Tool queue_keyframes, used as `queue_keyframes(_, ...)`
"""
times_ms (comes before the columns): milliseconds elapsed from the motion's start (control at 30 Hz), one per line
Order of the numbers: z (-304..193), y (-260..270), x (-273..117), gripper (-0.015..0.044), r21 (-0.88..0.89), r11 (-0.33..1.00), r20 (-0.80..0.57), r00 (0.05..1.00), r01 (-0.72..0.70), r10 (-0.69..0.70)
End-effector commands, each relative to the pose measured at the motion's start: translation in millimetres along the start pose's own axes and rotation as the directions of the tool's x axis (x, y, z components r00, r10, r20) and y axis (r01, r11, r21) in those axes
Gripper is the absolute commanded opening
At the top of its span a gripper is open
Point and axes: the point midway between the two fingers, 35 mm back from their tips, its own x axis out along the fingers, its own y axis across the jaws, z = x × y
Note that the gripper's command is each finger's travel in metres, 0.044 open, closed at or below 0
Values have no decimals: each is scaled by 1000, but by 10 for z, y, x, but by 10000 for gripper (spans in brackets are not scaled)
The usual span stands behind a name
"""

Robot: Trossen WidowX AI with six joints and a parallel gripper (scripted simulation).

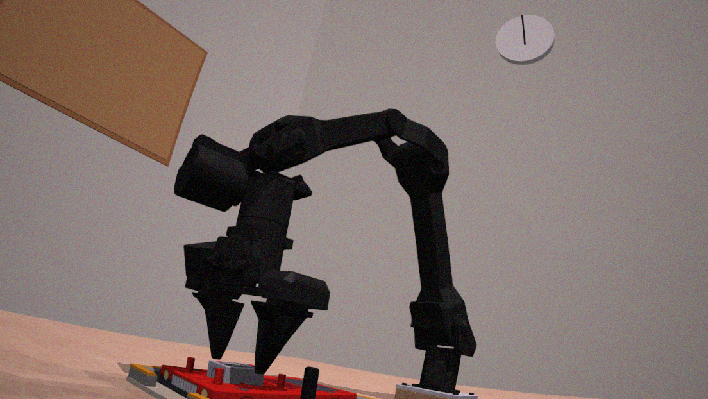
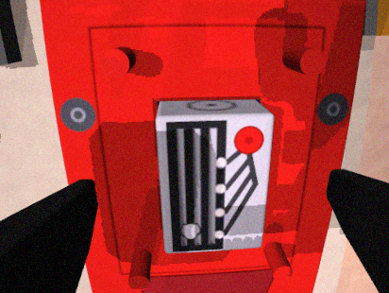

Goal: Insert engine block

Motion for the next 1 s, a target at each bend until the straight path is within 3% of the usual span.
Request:
queue_keyframes(0, 0, -1, 1, 440, 0, 1000, -1, 1000, 1, -1)
queue_keyframes(500, -6, 6, -139, 440, 3, 1000, -2, 1000, 3, -3)
queue_keyframes(967, -6, 6, -139, 72, 3, 1000, -2, 1000, 3, -3)
